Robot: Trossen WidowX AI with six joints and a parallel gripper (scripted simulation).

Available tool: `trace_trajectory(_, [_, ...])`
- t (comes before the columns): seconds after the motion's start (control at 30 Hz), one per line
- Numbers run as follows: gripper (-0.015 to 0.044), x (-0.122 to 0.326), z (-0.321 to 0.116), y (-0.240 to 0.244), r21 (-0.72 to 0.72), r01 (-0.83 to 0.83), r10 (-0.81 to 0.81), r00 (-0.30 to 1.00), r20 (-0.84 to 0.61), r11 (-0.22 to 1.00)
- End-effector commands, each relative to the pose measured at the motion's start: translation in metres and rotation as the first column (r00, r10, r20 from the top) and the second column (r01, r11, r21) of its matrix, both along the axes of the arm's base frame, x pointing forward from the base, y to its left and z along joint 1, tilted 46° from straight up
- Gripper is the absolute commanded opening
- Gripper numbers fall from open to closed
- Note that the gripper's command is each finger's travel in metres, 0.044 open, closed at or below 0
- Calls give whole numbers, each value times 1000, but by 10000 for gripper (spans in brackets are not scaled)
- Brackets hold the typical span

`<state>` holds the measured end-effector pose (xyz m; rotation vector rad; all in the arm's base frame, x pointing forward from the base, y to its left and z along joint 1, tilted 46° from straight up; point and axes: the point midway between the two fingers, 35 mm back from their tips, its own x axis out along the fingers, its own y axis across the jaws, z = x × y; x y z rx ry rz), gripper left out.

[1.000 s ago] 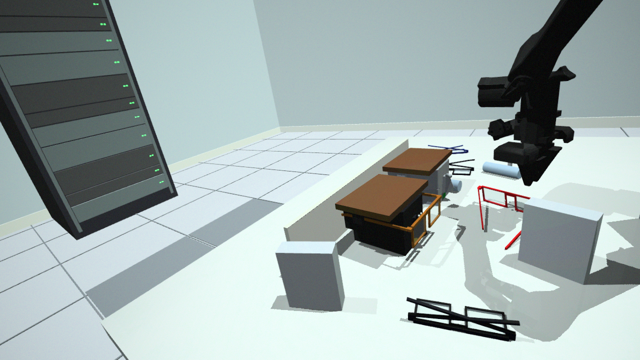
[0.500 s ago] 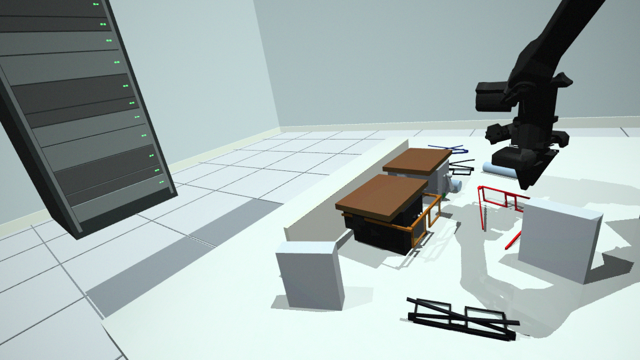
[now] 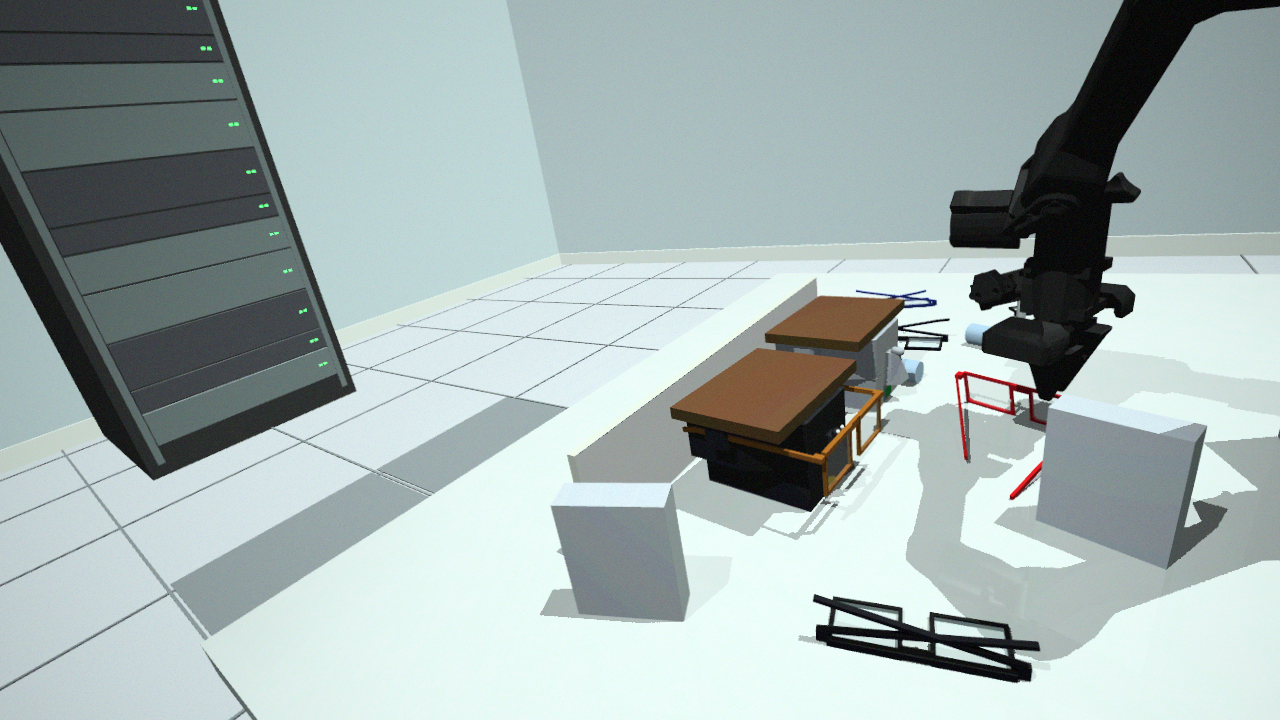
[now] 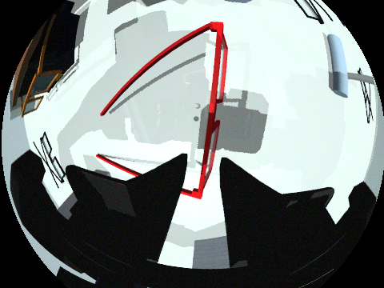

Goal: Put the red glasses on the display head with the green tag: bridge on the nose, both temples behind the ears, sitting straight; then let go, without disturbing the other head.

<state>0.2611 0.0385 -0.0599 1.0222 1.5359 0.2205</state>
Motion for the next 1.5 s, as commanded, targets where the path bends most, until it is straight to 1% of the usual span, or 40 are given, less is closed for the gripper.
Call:
trace_trajectory(0.0, [120, -3, -8, 7, 10, 4, -4, 1000, -18, 1000])
trace_trajectory(0.33, [120, -4, -19, 17, 13, 4, -3, 1000, -18, 1000])
trace_trajectory(0.87, [120, -2, -16, 20, 13, 4, -3, 1000, -18, 1000])
trace_trajectory(0.9, [94, -3, -18, 18, 8, 0, 0, 1000, -16, 1000])
trace_trajectory(1.37, [0, -3, -18, 18, 8, 0, 0, 1000, -16, 1000])
trace_trajectory(1.47, [0, -3, -18, 18, 8, 0, 0, 1000, -16, 1000])
